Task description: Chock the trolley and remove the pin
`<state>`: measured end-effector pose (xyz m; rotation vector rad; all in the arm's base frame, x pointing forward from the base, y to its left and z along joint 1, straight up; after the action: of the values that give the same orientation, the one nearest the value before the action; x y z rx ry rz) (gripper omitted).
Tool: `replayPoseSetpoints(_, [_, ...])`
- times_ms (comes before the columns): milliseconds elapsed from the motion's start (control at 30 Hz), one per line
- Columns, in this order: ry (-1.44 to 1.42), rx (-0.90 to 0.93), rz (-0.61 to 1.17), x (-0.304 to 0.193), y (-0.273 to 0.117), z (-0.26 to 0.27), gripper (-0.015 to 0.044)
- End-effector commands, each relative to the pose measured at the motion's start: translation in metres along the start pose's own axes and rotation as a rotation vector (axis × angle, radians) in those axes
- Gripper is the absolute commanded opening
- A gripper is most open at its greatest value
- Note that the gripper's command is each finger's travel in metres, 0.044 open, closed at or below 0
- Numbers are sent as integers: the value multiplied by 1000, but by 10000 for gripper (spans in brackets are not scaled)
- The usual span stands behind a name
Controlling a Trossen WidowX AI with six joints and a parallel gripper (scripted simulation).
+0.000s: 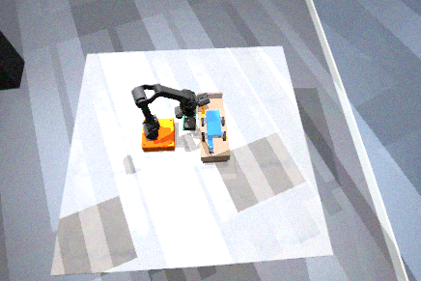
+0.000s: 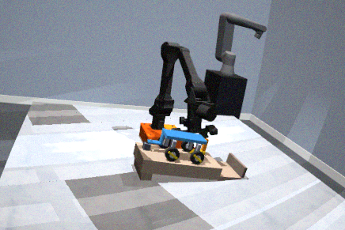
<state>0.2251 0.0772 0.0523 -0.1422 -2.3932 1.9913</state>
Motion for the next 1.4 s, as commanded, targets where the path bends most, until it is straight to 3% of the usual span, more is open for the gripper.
replayPoseSetpoints(0, [-4, -2, -6, 2, 2, 2, 190])
replayPoseSetpoints(1067, [-4, -1, -6, 3, 9, 13, 190])
replayPoseSetpoints(1267, [0, 1, 0, 1, 7, 12, 340])
replayPoseSetpoints(1367, [0, 1, 0, 1, 7, 12, 340])
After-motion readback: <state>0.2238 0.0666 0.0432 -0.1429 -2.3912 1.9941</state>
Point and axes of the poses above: the point midway between the two fingers, 35 mm back from their tips, its own y axis out along the fingers, its own z axis across the jaws, x = y × z, the point moved 3 cm from there along -y, back along the fingers, and after that the axes turned 5 degrees about -y, right-handed, at the moved point
